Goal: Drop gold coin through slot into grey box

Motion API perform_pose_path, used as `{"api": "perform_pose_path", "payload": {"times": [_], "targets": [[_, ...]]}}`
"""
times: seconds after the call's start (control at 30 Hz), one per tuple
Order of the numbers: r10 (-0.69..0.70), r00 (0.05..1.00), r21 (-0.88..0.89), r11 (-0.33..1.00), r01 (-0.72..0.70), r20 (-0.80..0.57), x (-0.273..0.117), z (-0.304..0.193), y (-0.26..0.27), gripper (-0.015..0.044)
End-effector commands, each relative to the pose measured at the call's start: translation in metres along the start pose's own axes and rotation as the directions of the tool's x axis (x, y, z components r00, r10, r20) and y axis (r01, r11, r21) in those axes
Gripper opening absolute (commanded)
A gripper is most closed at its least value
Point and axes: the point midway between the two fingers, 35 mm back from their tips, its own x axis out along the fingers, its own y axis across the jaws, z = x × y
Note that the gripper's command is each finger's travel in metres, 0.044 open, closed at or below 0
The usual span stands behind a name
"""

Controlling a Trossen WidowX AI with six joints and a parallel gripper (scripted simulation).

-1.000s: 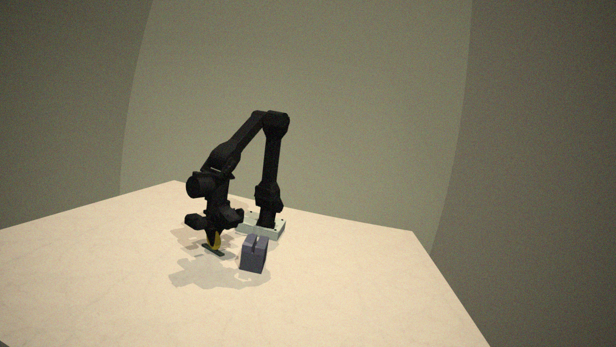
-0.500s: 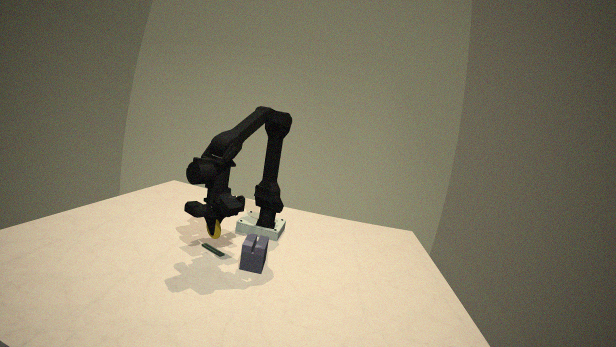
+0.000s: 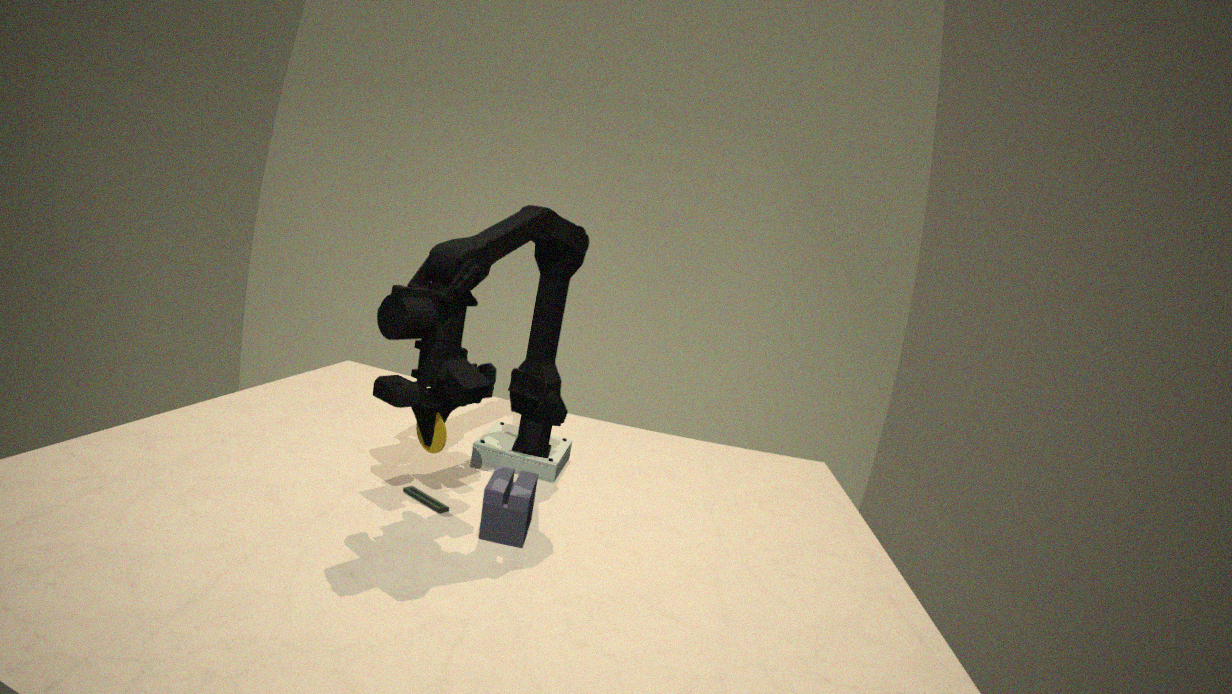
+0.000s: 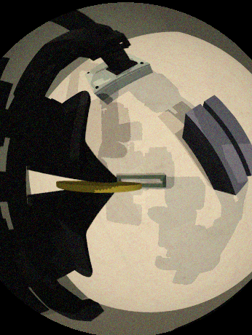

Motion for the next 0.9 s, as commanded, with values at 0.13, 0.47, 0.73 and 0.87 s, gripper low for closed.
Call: {"api": "perform_pose_path", "payload": {"times": [0.13,0.47,0.73,0.87], "targets": [[-0.008,1.000,-0.004,1.000,0.008,0.003,-0.0156,0.0005,0.0010,0.0000],[-0.008,1.000,0.305,0.952,0.007,0.003,-0.0157,0.0011,0.0028,0.0000],[-0.008,1.000,0.548,0.836,0.005,0.003,-0.0158,0.0016,0.0043,0.0000],[-0.008,1.000,0.656,0.755,0.004,0.003,-0.0159,0.0019,0.0050,0.0000]]}}
